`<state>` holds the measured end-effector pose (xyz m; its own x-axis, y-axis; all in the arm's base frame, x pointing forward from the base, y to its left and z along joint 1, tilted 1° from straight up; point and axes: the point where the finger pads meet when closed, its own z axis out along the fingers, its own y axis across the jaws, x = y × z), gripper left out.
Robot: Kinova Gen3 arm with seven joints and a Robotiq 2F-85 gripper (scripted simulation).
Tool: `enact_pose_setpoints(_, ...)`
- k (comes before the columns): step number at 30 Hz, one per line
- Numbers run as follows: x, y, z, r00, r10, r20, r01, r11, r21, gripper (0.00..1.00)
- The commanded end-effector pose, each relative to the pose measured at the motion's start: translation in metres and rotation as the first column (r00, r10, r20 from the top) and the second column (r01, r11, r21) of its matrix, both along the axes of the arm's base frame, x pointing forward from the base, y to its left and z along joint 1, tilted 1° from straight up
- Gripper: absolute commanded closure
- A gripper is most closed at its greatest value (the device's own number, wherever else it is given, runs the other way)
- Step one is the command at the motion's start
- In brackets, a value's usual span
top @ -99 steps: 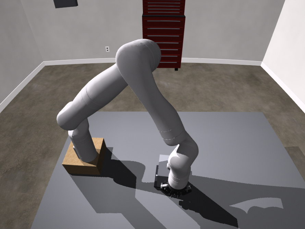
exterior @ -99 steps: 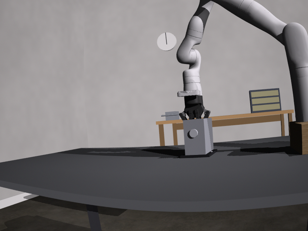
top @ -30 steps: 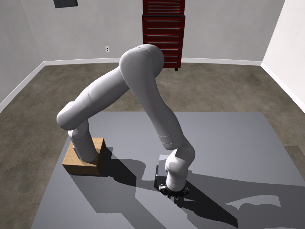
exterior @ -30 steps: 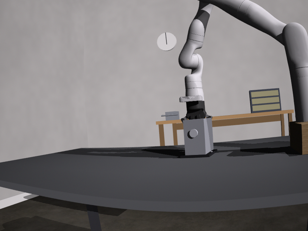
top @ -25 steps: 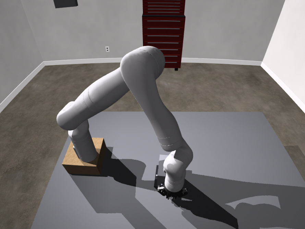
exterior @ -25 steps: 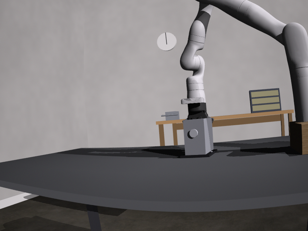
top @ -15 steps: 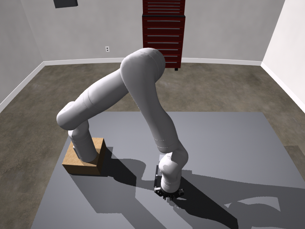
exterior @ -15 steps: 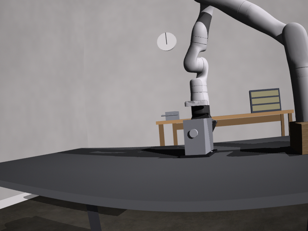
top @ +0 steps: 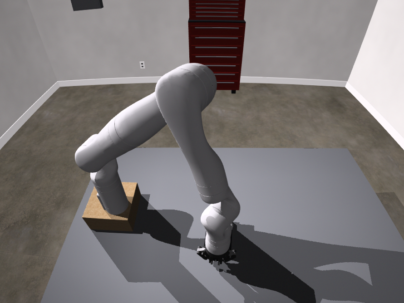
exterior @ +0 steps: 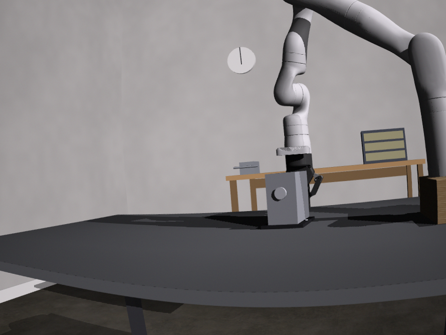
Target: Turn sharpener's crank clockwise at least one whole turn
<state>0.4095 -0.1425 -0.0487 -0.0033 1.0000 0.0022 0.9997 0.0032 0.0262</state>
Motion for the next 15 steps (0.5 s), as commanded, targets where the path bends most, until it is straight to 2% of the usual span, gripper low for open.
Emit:
enact_pose_setpoints(1,-0.0044,-0.0002,0.0008,1.000,-0.003,-0.002,0.003,1.000,0.002,1.00)
enact_pose_setpoints(15,-0.0073,-0.0002,0.0013,1.000,-0.003,-0.002,0.003,1.000,0.002,1.00)
